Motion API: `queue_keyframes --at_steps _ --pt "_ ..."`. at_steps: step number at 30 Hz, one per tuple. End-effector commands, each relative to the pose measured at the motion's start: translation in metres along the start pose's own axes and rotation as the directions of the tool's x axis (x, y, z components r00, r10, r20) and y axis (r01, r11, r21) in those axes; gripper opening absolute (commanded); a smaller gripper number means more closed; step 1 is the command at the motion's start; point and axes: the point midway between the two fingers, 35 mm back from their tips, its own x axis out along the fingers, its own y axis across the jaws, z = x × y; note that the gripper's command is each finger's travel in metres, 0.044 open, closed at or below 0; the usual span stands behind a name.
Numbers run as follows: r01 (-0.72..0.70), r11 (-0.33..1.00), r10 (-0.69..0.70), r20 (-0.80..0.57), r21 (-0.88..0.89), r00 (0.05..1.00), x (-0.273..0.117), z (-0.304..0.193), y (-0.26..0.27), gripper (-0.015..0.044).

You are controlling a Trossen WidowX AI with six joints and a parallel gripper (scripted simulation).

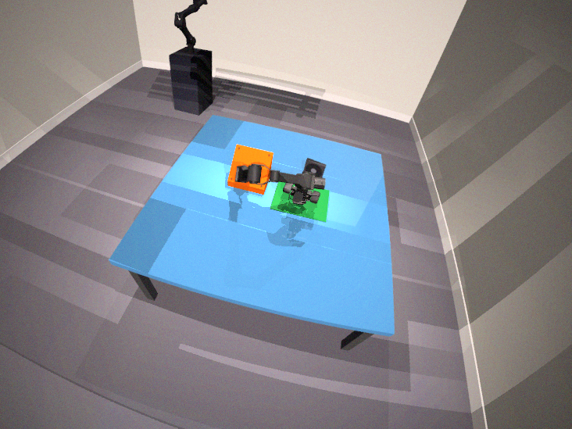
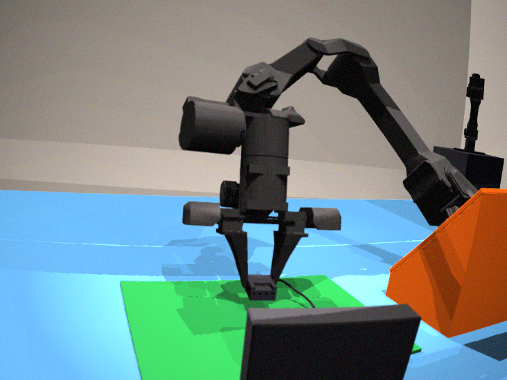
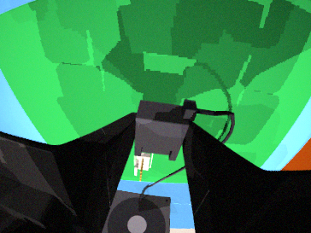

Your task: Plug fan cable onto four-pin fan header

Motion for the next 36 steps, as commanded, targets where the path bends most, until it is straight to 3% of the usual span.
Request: queue_keyframes --at_steps 1,20,36 --pt "-0.003 1.0 0.003 -0.003 0.005 1.0 -0.013 -0.003 0.001 0.0" --pt "-0.001 1.0 0.001 0.002 -0.004 1.0 -0.062 -0.015 -0.002 0.0" --pt "0.034 0.865 -0.007 0.055 -0.501 0.998 -0.061 -0.018 -0.003 0.0"
